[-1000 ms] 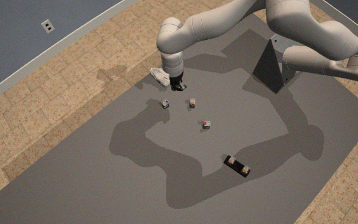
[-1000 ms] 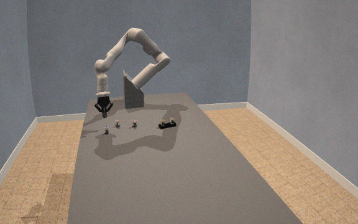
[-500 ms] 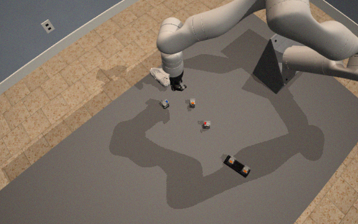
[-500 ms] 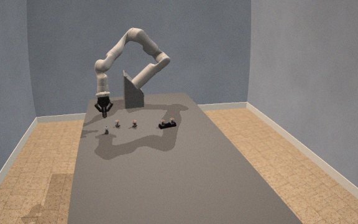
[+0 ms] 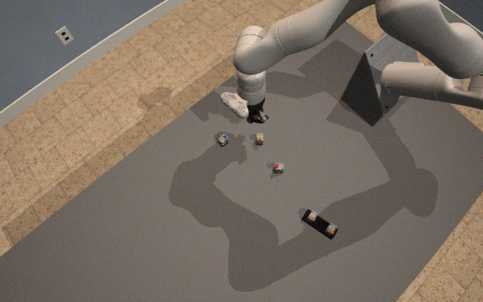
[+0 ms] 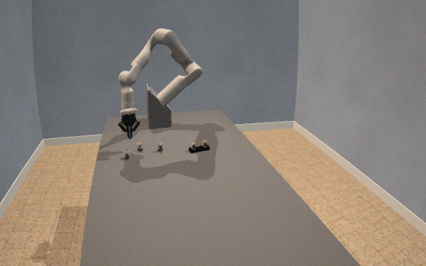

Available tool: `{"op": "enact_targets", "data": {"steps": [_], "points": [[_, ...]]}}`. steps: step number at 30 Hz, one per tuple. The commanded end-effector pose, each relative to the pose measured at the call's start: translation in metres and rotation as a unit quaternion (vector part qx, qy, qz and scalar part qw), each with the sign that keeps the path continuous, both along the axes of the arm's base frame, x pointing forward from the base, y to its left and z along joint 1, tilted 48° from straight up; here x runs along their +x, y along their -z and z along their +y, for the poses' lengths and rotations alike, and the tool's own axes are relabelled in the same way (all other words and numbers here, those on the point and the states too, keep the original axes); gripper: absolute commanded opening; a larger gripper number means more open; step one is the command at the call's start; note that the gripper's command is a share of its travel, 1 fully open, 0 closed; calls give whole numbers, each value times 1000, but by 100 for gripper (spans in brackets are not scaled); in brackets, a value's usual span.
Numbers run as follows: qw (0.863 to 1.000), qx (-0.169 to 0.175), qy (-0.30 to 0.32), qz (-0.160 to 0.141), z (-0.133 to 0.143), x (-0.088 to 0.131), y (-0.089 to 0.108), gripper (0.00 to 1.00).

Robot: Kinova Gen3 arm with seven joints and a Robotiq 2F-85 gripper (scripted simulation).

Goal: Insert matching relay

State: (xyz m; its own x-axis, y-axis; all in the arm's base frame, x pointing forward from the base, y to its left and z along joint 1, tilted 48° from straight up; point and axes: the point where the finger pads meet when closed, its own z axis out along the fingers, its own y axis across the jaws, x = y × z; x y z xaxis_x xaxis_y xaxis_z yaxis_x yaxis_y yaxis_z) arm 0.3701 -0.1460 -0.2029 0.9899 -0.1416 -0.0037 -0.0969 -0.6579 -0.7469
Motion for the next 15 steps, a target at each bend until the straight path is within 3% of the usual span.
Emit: {"op": "enact_targets", "data": {"steps": [1,7,15], "points": [[1000,-1,4,0,7,-20,-22,0],[1000,-2,3,0,26,-46,-39,0],[1000,-2,3,0,27,-47,-40,0]]}}
